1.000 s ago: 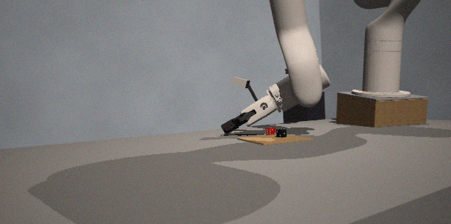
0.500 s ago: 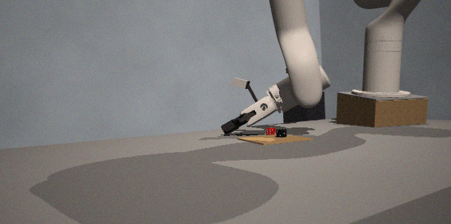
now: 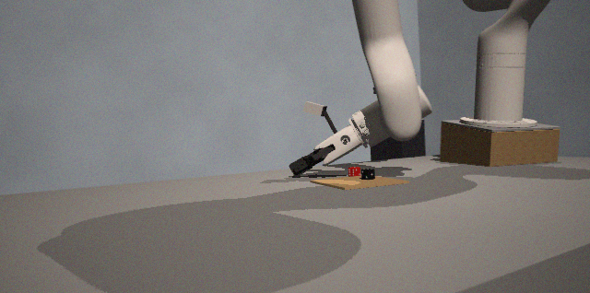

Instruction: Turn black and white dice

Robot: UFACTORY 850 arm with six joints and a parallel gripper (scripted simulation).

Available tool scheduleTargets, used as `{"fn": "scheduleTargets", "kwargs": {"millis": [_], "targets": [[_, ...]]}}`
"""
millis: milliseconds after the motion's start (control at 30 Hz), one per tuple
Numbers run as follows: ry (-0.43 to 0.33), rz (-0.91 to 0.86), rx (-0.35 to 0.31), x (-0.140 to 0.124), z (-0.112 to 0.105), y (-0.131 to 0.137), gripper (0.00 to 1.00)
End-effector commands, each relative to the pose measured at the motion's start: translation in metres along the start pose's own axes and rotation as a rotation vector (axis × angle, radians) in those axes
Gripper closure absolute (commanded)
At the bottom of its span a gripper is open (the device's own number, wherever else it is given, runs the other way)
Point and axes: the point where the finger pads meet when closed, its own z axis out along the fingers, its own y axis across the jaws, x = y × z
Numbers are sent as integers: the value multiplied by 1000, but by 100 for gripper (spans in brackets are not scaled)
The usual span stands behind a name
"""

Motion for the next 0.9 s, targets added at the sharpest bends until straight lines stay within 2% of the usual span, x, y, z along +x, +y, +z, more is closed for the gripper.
{"fn": "scheduleTargets", "kwargs": {"millis": [0,367,400,467,500,633,667,833,867], "targets": [[1,1,0,1,0,0,85],[1,1,0,1,0,0,85],[1,1,0,1,0,0,81],[1,1,0,1,0,0,81],[1,1,0,1,0,0,77],[1,1,0,1,0,0,77],[1,1,0,1,0,0,72],[1,1,0,1,0,0,68],[1,1,0,1,0,0,64]]}}
